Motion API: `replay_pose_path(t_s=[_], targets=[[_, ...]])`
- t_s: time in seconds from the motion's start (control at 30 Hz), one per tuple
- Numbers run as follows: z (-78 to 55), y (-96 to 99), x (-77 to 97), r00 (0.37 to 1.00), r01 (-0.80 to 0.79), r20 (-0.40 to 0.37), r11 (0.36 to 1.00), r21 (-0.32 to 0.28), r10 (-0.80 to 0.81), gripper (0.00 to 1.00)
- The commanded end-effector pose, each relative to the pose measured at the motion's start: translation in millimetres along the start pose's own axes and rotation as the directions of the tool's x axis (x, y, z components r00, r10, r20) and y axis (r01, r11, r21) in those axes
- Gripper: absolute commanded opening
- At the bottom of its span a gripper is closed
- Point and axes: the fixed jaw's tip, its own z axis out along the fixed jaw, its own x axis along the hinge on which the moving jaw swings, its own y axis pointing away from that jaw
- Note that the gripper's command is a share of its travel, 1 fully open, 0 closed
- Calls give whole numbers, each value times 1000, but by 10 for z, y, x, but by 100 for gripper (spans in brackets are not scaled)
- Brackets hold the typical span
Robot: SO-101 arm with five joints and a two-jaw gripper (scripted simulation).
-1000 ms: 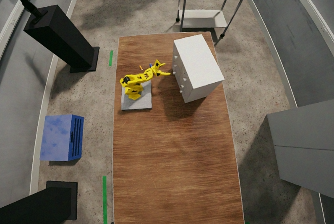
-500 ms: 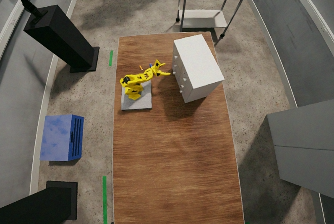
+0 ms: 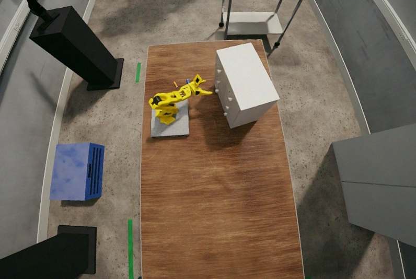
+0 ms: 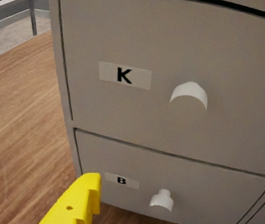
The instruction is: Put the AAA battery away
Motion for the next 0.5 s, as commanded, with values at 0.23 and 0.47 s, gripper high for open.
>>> replay_pose_path(t_s=[0.23, 0.47], targets=[[-10, 16, 50, 992, 3, -123, 1000, -7, -4, 50], [-54, 11, 127, 974, 7, -228, 1000, -7, -9, 50]])
